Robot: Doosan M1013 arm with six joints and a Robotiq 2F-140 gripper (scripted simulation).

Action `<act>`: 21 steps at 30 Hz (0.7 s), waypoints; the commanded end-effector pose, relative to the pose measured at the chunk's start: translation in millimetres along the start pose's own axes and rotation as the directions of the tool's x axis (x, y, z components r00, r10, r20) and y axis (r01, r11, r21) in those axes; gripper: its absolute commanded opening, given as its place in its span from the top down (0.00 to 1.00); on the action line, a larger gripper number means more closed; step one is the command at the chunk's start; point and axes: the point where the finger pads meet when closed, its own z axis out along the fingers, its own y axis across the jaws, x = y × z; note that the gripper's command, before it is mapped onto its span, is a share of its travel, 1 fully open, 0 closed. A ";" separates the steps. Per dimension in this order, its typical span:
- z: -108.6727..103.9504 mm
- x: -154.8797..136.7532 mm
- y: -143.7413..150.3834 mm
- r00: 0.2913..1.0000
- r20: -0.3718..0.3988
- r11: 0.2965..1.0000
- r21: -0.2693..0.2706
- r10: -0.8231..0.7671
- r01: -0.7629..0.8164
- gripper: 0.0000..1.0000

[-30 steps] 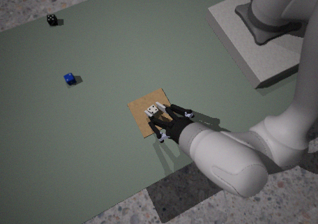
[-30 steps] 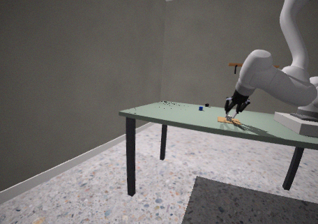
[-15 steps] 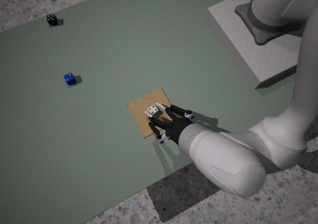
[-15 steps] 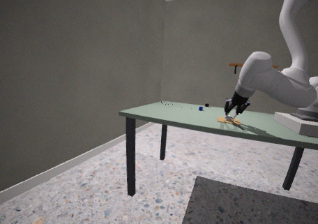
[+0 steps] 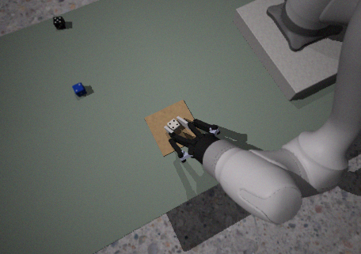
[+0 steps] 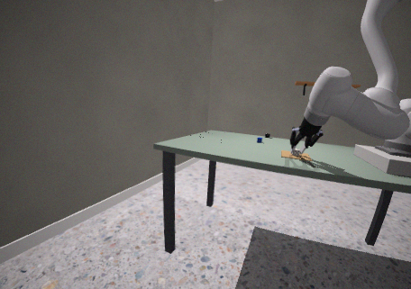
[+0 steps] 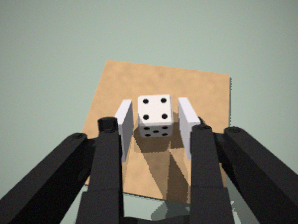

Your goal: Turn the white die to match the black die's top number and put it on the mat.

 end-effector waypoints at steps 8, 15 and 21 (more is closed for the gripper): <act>2.6 -2.9 1.8 1.000 -0.001 1.000 0.005 -0.007 0.007 0.65; 2.6 -2.9 1.8 1.000 -0.001 1.000 0.005 -0.007 0.007 0.65; 2.6 -2.9 1.8 1.000 -0.001 1.000 0.005 -0.007 0.007 0.76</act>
